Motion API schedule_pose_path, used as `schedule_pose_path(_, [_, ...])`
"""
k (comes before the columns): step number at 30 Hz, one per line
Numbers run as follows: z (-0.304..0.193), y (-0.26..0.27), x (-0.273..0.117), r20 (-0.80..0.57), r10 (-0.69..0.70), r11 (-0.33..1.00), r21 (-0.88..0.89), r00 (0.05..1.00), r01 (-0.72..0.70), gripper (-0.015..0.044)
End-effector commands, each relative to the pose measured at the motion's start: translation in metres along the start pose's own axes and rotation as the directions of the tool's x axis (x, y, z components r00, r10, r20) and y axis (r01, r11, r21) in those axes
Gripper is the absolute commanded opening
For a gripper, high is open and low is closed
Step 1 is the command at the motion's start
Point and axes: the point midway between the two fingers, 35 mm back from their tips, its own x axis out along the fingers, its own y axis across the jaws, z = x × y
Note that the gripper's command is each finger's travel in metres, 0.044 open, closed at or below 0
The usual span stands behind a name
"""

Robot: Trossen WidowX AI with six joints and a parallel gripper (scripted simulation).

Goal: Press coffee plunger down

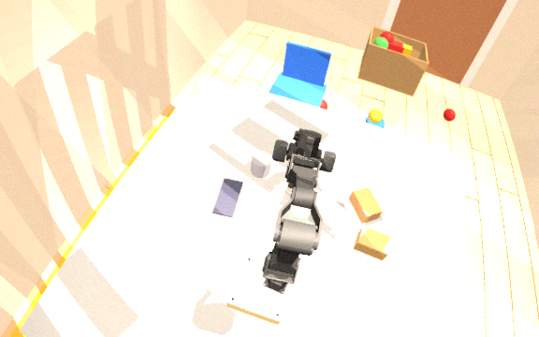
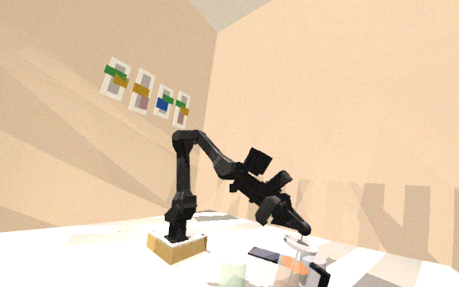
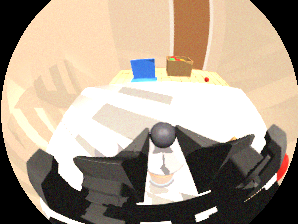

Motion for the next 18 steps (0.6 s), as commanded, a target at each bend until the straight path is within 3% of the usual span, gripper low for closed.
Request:
schedule_pose_path(1, [-0.0046, 0.0000, 0.0027, -0.017, -0.001, 1.000, 0.001, 1.000, 0.001, 0.0127])
schedule_pose_path(12, [0.0000, 0.0000, 0.0004, -0.001, 0.000, 1.000, 0.000, 1.000, 0.000, 0.0127])
schedule_pose_path(18, [0.0000, 0.0000, 0.0004, -0.001, 0.000, 1.000, 0.000, 1.000, 0.000, 0.0285])
